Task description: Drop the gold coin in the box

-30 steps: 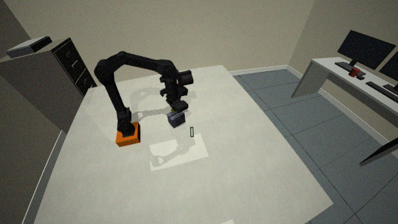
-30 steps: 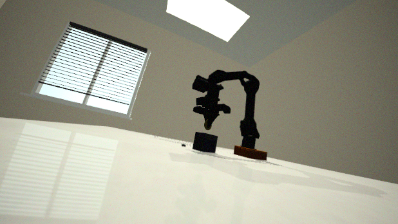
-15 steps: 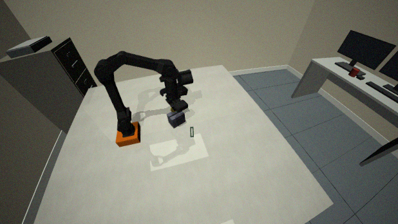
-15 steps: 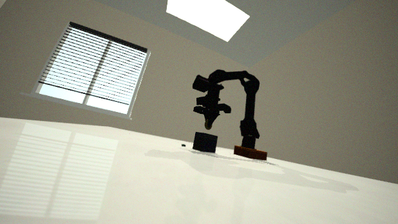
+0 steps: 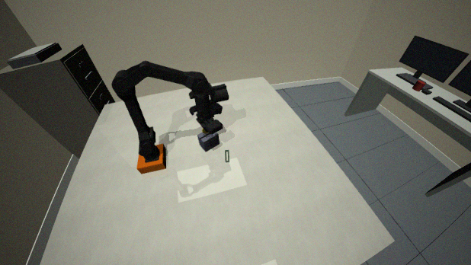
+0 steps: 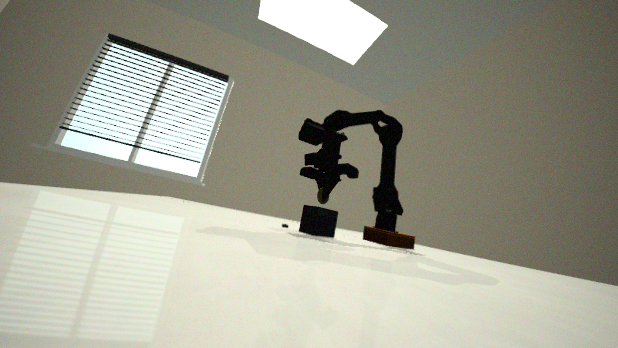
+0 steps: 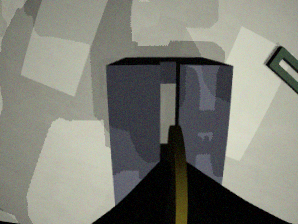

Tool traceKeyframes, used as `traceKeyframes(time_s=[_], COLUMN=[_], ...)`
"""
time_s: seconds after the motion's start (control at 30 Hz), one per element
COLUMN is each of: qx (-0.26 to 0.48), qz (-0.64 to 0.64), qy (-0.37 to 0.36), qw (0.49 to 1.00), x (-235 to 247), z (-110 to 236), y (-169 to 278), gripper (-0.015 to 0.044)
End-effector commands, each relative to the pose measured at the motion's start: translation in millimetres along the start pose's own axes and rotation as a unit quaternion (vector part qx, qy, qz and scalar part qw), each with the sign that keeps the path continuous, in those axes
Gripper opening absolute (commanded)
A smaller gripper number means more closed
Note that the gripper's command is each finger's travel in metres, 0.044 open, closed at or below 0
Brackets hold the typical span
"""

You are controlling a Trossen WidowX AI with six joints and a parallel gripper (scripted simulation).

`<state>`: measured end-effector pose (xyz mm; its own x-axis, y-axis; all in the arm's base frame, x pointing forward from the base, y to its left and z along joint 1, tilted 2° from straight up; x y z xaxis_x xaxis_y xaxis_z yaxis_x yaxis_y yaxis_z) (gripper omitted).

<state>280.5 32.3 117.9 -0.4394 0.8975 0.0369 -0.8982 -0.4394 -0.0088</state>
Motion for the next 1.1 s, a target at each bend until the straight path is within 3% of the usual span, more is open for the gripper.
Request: traceKeyframes(time_s=[0.0, 0.47, 0.67, 0.97, 1.07], qx=[0.001, 0.001, 0.0, 0.0, 0.0], qz=[0.0, -0.003, 0.0, 0.0, 0.0], qy=[0.0, 0.0, 0.0, 0.0, 0.0], qw=[1.0, 1.0, 1.0, 1.0, 1.0], x=[0.1, 0.1, 0.1, 0.1, 0.1], z=[-2.8, -11.5, -9.6, -9.6, -3.1], y=[-0.1, -0.2, -0.2, -0.2, -0.2], gripper=[0.0, 0.0, 0.0157, 0.0161, 0.0239])
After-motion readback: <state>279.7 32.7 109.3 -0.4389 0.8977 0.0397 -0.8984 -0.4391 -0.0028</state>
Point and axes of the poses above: the point midway between the two fingers, 35 mm back from their tips, its own z axis back along the fingers, its own x axis across the jaws, y = z × x, the point moved 3 cm from there along z, back along the fingers, and after that the axes turned 3 degrees about z, right-handed, at the moved point
